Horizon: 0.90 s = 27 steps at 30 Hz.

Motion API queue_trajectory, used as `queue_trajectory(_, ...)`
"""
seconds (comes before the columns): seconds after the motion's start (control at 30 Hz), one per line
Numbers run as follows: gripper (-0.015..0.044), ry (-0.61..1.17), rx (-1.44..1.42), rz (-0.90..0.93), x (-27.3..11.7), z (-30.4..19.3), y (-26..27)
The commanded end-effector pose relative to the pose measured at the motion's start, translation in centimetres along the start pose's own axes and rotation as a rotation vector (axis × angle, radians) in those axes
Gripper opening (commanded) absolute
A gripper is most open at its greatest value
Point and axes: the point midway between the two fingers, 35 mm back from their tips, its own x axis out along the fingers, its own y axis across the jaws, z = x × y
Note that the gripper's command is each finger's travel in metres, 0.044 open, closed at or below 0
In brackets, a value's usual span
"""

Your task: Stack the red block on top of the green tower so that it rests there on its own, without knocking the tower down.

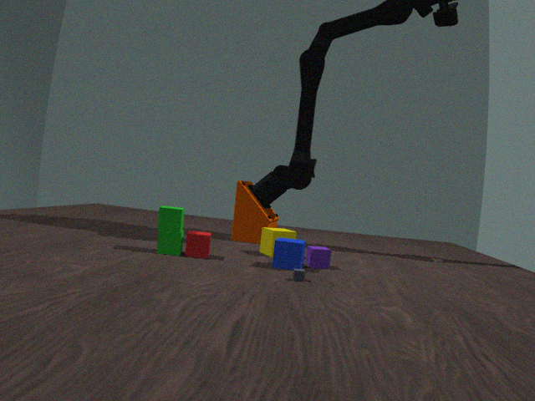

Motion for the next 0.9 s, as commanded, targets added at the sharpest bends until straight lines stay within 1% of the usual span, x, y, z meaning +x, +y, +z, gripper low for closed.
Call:
queue_trajectory(0.0,0.044,-0.088,-0.039,-0.12,0.9,2.6,-5.0)
queue_trajectory(0.23,0.044,-0.242,-0.116,-0.331,0.6,7.9,-13.0)
queue_trajectory(0.47,0.044,-0.398,-0.186,-0.532,-2.2,13.8,-19.6)
queue_trajectory(0.6,0.044,-0.498,-0.224,-0.684,-5.7,18.1,-23.8)
queue_trajectory(0.73,0.044,-0.6,-0.252,-0.833,-10.2,22.2,-27.1)
queue_trajectory(0.87,0.044,-0.714,-0.293,-0.928,-14.3,25.6,-28.1)
